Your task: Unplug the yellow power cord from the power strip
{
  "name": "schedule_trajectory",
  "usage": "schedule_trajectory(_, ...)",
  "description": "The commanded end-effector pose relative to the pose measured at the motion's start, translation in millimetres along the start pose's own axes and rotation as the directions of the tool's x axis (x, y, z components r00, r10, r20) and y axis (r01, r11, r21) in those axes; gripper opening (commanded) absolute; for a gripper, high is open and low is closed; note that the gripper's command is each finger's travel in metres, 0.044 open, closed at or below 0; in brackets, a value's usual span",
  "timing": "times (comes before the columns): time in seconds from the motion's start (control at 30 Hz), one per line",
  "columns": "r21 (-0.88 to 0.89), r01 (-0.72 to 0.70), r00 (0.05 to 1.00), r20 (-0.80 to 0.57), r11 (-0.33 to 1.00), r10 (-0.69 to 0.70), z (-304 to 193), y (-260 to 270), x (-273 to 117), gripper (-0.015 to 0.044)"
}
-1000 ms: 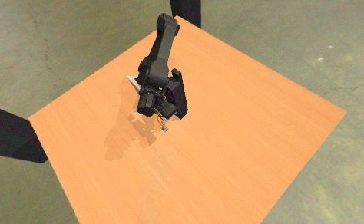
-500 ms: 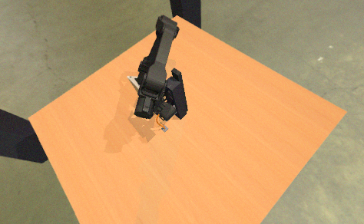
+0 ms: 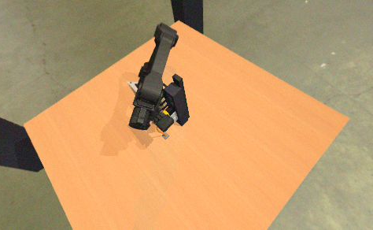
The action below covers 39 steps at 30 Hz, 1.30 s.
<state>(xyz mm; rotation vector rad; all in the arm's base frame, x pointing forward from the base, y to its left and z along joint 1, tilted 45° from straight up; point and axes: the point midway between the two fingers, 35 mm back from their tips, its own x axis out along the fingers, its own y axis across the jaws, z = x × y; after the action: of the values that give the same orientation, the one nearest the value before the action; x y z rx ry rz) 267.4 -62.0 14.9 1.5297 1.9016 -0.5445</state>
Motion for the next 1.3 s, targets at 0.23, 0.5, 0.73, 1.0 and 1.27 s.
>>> schedule_trajectory(0.23, -0.006, -0.003, 0.999, 0.04, 1.0, 0.004, 13.7, -0.2, -4.0, 0.016)
schedule_trajectory(0.5, -0.006, -0.003, 0.999, 0.04, 1.0, 0.004, 13.7, -0.2, -4.0, 0.016)
schedule_trajectory(0.73, 0.021, -0.021, 0.999, 0.039, 1.0, 0.021, 14.1, -1.9, -13.6, 0.016)
schedule_trajectory(1.0, 0.021, -0.021, 0.999, 0.039, 1.0, 0.02, 3.9, -1.8, -13.4, 0.016)
schedule_trajectory(1.27, 0.021, -0.021, 0.999, 0.038, 1.0, 0.02, -9.3, -2.1, -12.9, 0.016)
